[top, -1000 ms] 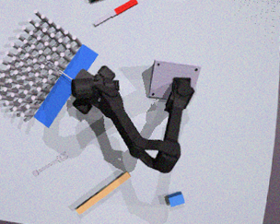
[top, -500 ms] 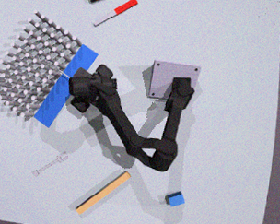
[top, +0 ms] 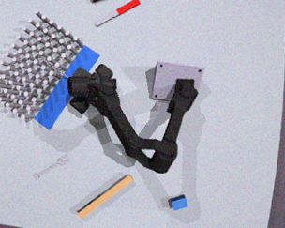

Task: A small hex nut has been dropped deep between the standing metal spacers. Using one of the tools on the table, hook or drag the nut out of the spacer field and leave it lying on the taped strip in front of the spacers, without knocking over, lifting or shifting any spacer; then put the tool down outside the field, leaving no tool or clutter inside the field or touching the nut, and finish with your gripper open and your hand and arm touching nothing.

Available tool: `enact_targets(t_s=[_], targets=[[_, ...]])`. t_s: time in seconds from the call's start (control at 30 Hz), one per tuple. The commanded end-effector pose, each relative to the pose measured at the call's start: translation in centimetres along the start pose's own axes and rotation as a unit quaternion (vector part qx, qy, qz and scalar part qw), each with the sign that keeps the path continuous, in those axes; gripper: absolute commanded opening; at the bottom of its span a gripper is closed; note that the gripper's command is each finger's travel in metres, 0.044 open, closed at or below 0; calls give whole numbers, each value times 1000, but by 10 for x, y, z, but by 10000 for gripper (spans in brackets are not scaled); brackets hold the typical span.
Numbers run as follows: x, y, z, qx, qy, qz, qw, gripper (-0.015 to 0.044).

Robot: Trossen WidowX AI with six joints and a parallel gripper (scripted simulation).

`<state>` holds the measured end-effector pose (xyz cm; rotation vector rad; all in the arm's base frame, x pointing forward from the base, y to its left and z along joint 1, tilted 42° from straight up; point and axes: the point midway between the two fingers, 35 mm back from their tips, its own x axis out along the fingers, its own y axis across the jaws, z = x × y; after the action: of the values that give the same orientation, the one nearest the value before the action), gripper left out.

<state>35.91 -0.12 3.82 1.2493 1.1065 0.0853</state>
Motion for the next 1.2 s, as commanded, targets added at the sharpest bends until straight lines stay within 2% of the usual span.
enact_targets(t_s=[0.0,1.17], targets=[[0,3,5,-7,-2,3,1000,0],[8,3,25,-7,-3,3,1000,0]])
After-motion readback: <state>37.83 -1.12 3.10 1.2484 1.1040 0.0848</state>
